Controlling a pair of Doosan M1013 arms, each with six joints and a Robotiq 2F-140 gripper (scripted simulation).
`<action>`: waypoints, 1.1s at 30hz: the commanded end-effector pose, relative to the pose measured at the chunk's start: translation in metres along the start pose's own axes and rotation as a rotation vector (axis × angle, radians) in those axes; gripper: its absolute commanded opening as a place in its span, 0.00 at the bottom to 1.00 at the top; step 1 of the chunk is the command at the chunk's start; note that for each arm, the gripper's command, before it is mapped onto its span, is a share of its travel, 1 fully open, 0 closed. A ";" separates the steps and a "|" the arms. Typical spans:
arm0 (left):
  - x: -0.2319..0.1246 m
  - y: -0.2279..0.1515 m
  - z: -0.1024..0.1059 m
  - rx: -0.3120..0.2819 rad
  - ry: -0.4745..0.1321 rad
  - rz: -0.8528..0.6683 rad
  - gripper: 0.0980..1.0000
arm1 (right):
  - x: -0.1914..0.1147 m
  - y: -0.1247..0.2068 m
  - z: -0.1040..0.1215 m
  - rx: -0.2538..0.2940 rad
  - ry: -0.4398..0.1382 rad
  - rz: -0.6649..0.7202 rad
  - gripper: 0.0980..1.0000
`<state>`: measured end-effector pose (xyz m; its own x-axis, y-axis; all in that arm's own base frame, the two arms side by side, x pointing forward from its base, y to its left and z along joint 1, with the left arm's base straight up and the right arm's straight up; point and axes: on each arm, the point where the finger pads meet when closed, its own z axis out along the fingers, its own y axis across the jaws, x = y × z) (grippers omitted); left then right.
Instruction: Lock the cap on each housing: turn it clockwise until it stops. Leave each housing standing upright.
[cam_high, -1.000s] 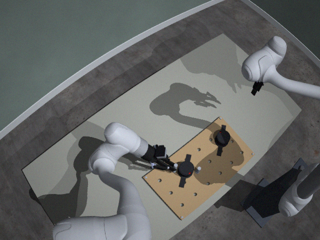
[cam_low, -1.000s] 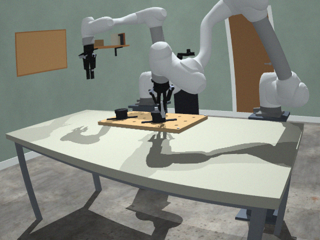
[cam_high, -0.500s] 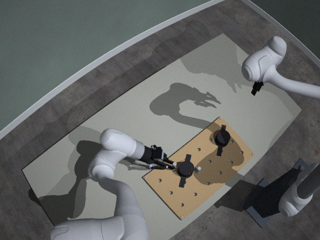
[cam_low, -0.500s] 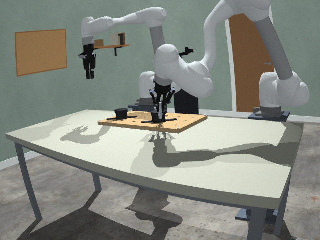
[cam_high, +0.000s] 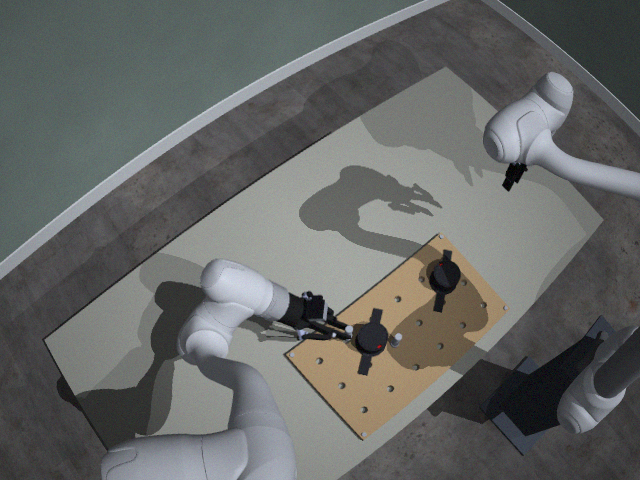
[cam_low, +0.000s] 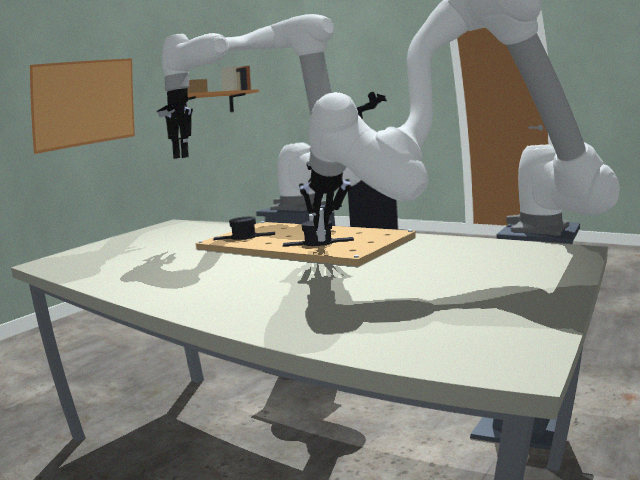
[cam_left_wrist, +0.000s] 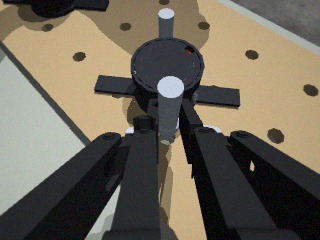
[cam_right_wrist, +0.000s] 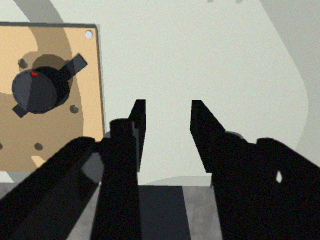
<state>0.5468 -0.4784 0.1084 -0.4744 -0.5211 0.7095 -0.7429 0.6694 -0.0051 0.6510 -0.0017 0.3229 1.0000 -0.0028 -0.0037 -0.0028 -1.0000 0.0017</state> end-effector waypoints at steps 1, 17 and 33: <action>-0.002 0.000 0.002 0.000 -0.001 0.000 0.00 | 0.000 0.000 -0.001 0.000 0.001 0.000 0.25; -0.012 0.000 0.012 -0.002 -0.003 -0.003 0.00 | 0.000 0.000 -0.001 0.000 0.001 0.000 0.25; -0.012 0.000 0.012 -0.002 -0.003 -0.003 0.00 | 0.000 0.000 -0.001 0.000 0.001 0.000 0.25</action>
<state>0.5464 -0.4785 0.0906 -0.4728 -0.5249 0.7078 -0.7431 0.6691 -0.0002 0.6510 -0.0017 0.3229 1.0000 -0.0028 -0.0037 -0.0028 -1.0000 0.0017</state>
